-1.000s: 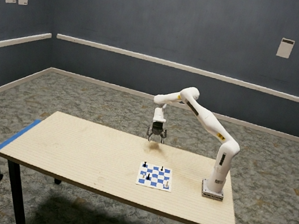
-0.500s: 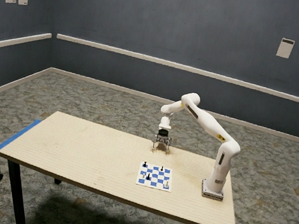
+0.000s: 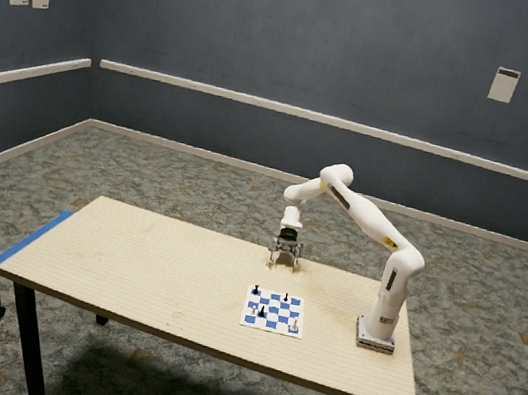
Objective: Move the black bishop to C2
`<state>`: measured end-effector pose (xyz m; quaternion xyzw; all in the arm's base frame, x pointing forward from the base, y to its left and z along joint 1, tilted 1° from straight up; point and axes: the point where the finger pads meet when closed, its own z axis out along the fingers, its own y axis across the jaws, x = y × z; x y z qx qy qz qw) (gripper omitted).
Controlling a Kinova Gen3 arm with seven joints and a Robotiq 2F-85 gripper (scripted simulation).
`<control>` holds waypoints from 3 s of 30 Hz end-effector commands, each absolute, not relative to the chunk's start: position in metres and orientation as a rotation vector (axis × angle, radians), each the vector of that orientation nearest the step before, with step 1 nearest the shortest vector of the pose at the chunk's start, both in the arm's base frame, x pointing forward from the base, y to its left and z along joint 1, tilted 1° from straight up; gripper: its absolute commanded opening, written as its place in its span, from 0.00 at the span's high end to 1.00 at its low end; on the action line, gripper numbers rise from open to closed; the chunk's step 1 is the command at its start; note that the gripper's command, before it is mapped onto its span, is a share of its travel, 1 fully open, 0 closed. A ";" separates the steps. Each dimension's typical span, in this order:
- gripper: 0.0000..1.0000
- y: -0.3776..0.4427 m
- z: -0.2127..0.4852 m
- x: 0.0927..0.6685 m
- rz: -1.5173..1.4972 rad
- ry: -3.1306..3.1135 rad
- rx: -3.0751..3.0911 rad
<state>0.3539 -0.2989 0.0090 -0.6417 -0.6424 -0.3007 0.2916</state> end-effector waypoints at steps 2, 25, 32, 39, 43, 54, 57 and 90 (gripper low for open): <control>0.00 -0.299 0.010 0.354 -0.802 -1.714 -1.711; 0.00 -0.299 0.010 0.354 -0.802 -1.714 -1.711; 0.00 -0.299 0.010 0.354 -0.802 -1.714 -1.711; 0.00 -0.299 0.016 0.354 -0.803 -1.714 -1.711; 0.00 -0.299 0.034 0.355 -0.803 -1.714 -1.711; 0.00 -0.299 0.094 0.356 -0.803 -1.714 -1.711; 0.00 -0.299 0.098 0.356 -0.803 -1.714 -1.711; 0.00 -0.166 0.098 0.406 -0.364 -2.405 -1.271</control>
